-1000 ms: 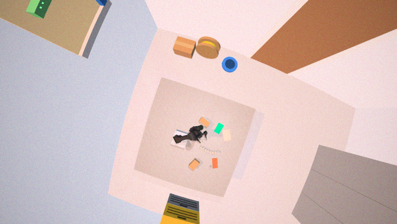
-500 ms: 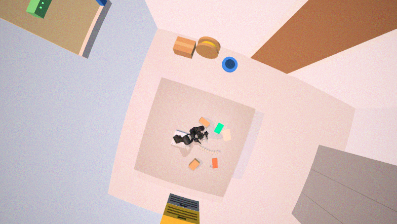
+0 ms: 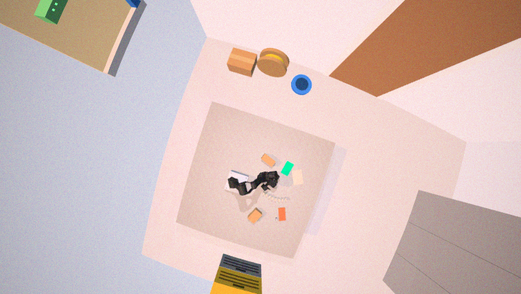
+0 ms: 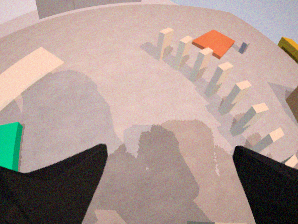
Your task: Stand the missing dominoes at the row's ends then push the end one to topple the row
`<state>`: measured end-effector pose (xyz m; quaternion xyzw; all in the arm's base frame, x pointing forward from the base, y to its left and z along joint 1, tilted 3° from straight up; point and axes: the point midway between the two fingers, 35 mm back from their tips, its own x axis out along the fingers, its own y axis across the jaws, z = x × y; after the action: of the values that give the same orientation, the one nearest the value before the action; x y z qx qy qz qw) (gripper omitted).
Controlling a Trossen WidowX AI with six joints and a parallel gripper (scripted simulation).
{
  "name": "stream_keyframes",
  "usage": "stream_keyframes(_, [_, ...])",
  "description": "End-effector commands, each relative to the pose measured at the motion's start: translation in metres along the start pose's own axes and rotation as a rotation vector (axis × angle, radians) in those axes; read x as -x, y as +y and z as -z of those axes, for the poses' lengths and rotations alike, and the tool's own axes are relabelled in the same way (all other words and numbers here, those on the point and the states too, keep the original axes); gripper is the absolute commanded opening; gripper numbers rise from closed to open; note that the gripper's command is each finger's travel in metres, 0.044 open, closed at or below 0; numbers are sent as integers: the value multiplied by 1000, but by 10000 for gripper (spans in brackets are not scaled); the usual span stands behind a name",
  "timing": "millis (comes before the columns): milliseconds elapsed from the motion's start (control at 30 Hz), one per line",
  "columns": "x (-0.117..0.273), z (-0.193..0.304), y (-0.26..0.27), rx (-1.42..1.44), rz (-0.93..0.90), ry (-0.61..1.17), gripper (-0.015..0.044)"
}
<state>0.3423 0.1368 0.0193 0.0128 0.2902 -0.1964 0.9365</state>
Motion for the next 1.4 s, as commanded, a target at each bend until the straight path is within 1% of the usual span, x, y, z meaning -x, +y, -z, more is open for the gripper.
stream_keyframes(0, [13,-36,-18,-154,-103,601,440])
stream_keyframes(133, [30,-38,-33,-192,-93,755,440])
stream_keyframes(467, [58,-40,-53,-240,-64,943,440])
stream_keyframes(967, [57,-38,-52,-240,-64,943,440])
stream_keyframes(1200, [21,11,-43,-240,-64,943,440])
stream_keyframes(1367, [19,13,-43,-240,-64,943,440])
